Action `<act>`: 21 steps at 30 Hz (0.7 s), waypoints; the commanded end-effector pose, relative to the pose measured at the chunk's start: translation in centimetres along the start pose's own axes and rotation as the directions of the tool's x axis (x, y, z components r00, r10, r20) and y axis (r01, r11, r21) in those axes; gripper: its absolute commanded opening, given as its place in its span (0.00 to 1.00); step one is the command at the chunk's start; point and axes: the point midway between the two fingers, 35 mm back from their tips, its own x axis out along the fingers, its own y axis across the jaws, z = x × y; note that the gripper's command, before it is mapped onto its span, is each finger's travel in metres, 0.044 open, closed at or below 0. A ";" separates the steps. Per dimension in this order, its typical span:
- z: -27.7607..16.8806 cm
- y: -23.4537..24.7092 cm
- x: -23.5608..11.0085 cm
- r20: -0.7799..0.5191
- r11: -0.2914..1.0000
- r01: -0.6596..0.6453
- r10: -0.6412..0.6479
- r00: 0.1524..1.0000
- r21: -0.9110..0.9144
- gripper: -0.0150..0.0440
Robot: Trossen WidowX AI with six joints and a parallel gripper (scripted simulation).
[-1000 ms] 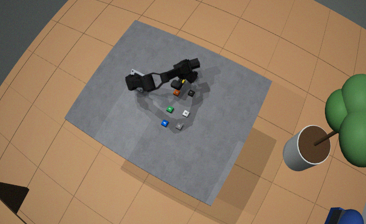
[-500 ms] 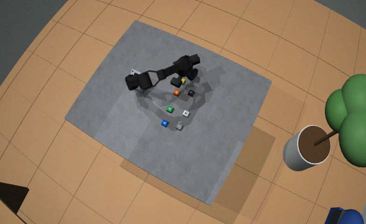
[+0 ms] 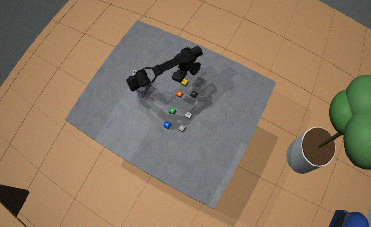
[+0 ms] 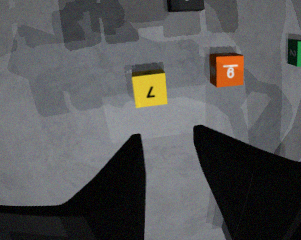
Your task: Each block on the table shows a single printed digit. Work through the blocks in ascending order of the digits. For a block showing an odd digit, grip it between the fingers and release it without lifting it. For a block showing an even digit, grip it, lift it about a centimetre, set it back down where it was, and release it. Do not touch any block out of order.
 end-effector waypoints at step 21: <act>0.3 -7.6 5.6 -0.007 1.000 -0.004 0.004 1.000 -0.003 0.68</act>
